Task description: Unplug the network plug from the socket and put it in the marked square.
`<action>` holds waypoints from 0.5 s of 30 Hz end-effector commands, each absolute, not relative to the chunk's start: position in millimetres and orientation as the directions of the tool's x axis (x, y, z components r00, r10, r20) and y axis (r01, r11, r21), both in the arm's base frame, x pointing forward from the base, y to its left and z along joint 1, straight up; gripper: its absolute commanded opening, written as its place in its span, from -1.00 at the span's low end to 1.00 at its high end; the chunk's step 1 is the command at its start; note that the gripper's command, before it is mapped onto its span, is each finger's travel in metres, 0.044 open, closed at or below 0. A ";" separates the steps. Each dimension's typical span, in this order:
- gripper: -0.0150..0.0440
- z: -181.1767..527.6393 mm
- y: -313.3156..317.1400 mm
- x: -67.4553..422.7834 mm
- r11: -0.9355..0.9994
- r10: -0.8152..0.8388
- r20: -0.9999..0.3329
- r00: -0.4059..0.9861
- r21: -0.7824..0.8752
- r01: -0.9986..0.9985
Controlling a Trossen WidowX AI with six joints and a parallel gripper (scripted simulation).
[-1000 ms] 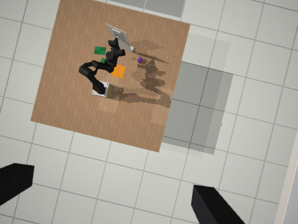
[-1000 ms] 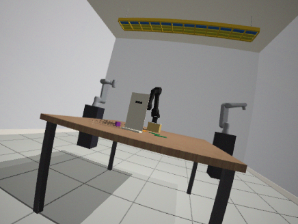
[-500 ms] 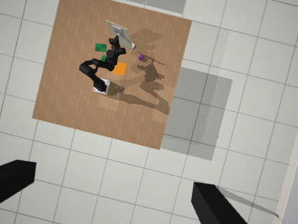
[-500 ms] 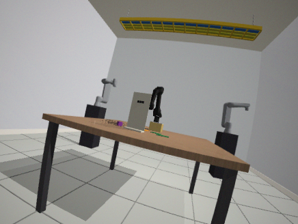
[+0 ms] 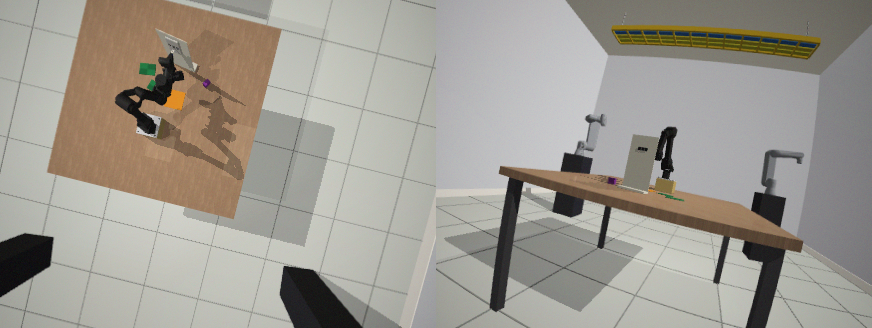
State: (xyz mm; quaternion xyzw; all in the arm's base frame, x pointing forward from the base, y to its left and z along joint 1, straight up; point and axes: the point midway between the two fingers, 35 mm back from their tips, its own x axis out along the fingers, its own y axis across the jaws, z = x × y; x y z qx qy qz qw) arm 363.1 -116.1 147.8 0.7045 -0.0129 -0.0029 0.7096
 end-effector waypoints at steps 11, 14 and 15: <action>-0.49 147.9 -113.7 352.5 0.004 -0.019 0.015 1.000 1.000 -0.015; -0.49 147.9 -113.4 350.7 0.004 -0.019 0.015 1.000 1.000 -0.015; -0.49 147.8 -113.3 350.0 0.004 -0.019 0.015 1.000 1.000 -0.015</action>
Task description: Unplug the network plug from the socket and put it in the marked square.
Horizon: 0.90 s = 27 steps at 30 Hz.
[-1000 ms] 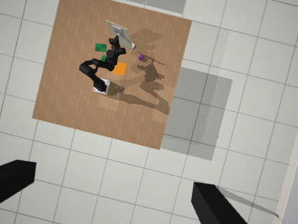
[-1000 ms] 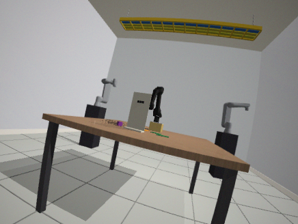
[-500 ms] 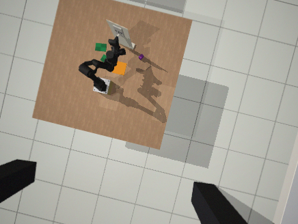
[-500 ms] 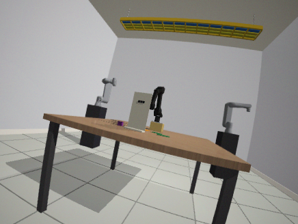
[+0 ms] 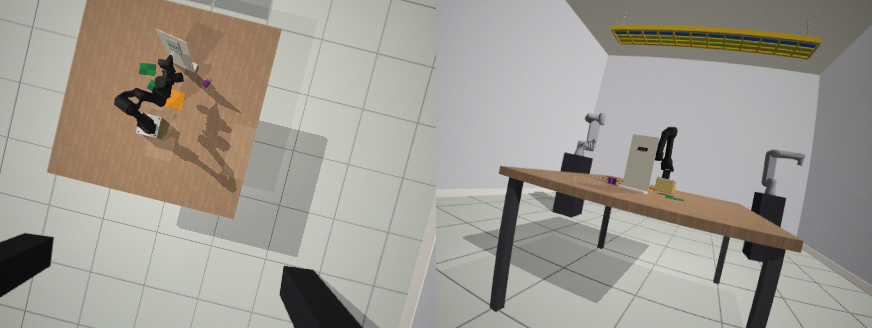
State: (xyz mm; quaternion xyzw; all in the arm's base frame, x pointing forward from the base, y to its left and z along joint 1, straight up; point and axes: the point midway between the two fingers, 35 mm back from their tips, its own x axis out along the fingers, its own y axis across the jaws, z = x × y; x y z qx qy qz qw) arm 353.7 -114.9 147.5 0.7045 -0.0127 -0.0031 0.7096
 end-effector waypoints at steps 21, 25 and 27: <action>-0.49 147.4 -111.6 336.9 0.004 -0.019 0.014 1.000 1.000 -0.014; -0.49 147.3 -111.3 334.4 0.004 -0.019 0.014 1.000 1.000 -0.014; -0.49 147.2 -111.1 333.2 0.004 -0.019 0.014 1.000 1.000 -0.014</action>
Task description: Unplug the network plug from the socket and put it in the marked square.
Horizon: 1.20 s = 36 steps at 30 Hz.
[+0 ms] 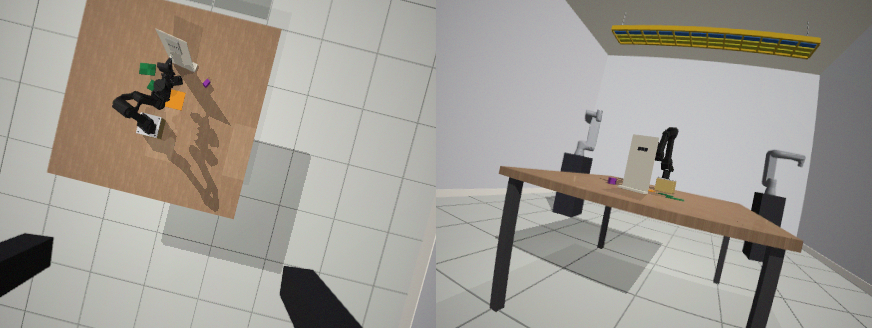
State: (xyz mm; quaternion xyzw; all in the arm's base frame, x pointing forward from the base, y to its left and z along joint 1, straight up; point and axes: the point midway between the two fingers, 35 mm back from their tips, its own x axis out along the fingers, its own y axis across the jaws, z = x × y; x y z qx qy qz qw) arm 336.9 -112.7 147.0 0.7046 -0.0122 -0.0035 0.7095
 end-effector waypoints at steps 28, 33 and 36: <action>-0.49 164.1 -109.4 324.2 0.006 -0.021 0.012 1.000 1.000 -0.012; -0.49 172.4 -107.9 322.2 0.006 -0.021 0.013 1.000 1.000 -0.012; -0.49 177.3 -106.9 320.8 0.006 -0.021 0.013 1.000 1.000 -0.013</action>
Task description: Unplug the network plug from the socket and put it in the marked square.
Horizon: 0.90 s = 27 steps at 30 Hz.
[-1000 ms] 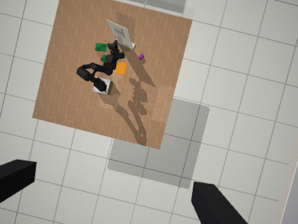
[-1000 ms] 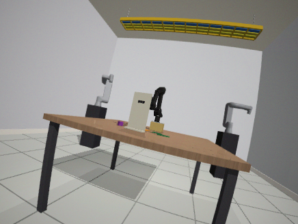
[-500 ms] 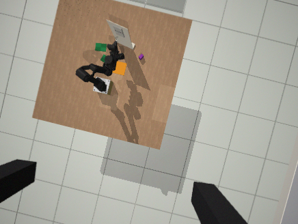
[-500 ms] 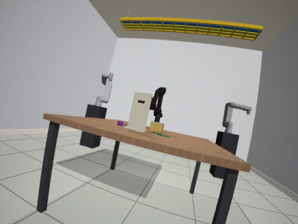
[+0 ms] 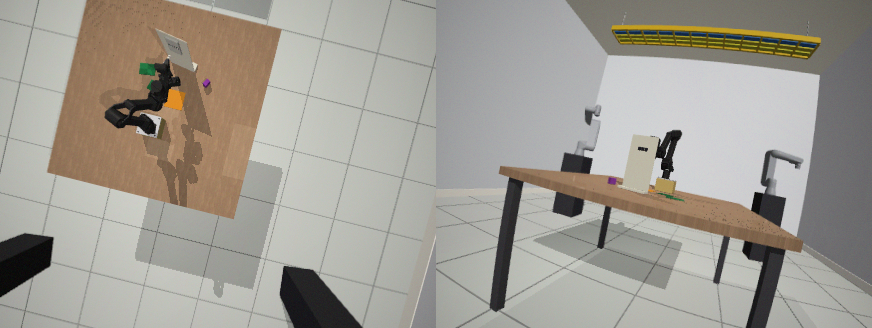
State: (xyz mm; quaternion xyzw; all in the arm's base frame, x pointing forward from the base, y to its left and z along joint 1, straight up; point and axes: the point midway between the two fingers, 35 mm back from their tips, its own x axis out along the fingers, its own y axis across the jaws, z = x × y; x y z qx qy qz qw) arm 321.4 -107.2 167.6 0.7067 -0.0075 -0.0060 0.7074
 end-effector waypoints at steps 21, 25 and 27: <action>-0.49 207.7 -97.7 307.1 0.004 -0.019 0.013 1.000 1.000 -0.013; -0.49 194.4 -102.0 306.5 0.007 -0.036 -0.044 0.998 0.999 0.044; -0.49 183.6 -105.1 305.6 0.009 -0.048 -0.090 0.995 0.996 0.090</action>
